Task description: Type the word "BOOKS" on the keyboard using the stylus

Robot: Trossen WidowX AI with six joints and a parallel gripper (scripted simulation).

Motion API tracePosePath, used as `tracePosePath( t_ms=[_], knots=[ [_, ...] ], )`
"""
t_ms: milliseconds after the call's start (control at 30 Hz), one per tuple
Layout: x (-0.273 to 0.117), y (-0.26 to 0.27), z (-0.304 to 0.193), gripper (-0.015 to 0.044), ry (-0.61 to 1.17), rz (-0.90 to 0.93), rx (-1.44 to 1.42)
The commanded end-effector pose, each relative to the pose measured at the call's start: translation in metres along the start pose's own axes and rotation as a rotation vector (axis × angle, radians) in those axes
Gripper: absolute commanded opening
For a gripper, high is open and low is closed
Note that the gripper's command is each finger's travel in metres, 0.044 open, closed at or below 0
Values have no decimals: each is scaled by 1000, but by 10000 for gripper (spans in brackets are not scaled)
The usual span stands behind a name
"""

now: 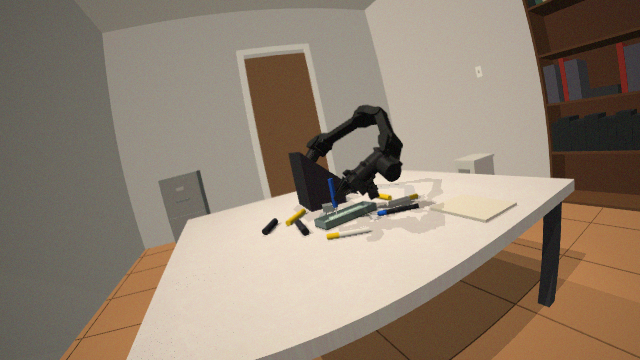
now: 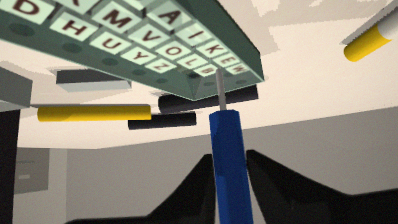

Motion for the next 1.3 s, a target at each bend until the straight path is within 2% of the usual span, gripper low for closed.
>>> tracePosePath(
  t_ms=[0,1267],
  knots=[
    [2,1,0,81,-1,4,6],
    [10,-3,15,81,-2,4,6]
  ],
)
Point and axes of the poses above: the point midway between the two fingers, 35 mm back from their tips, its own x axis out along the fingers, its own y axis across the jaws, z = x × y, the point moved 6 cm from there along -x, back along the fingers, and after that the axes turned 15 degrees about -x, right-handed, at the moved point
